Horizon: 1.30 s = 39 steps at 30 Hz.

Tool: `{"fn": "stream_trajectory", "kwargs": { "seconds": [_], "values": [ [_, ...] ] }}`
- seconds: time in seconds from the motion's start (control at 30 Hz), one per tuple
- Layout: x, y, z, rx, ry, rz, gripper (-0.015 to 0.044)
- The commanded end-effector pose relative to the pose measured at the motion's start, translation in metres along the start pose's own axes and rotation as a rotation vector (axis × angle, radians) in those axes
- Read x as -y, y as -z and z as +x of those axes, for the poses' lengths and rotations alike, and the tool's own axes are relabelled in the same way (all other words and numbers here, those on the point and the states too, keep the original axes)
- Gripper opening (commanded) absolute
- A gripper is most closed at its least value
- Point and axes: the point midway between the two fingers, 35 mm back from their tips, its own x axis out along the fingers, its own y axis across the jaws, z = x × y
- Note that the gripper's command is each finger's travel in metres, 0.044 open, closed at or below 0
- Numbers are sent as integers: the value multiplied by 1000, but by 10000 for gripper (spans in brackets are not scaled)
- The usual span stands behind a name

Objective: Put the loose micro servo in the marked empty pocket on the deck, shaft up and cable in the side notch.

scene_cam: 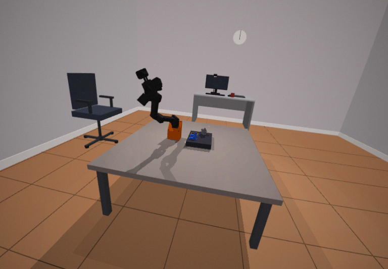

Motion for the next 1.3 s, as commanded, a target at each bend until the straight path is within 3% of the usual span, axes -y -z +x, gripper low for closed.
{"fn": "stream_trajectory", "kwargs": {
  "seconds": [0.0, 1.27],
  "values": [
    [0, -1, 0, 2, 1, -1, 426],
    [42, -138, -28, 289, 125, -298, 440]
  ]
}}
